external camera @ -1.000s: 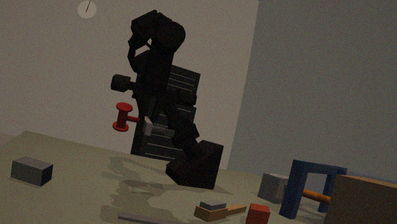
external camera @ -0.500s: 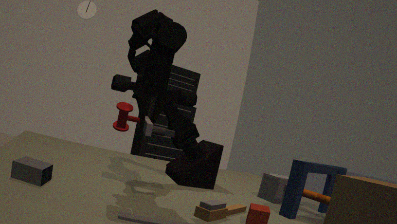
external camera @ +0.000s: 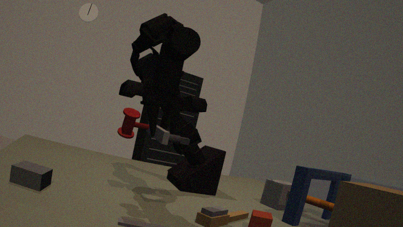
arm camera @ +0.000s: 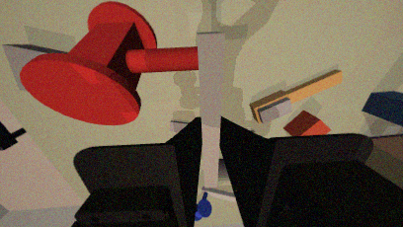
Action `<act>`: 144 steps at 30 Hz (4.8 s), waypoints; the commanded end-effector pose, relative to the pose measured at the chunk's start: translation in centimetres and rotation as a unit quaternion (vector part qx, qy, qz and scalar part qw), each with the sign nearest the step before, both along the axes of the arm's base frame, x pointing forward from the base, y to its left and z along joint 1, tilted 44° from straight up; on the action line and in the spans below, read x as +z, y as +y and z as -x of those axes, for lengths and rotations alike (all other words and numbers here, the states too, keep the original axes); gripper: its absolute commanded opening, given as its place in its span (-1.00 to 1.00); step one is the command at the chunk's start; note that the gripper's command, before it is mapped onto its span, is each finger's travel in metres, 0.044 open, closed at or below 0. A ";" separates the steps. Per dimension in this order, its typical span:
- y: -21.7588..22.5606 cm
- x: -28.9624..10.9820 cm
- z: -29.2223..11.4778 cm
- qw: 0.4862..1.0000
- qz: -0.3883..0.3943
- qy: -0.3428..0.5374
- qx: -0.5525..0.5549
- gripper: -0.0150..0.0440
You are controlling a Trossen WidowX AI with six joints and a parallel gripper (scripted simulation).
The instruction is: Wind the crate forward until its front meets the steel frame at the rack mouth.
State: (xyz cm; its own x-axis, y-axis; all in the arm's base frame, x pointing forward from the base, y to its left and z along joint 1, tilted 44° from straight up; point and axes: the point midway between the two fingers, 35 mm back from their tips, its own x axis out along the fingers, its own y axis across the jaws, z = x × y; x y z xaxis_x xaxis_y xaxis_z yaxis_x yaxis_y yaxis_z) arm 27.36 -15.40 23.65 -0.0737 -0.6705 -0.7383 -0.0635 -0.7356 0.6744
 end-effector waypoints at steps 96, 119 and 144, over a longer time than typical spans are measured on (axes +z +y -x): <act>30.2 -27.5 4.7 -0.026 -0.102 0.489 0.866 -0.49; 30.1 -27.5 4.6 -0.019 -0.096 0.315 0.944 -0.49; 30.0 -27.5 4.6 -0.011 -0.086 0.113 0.990 -0.49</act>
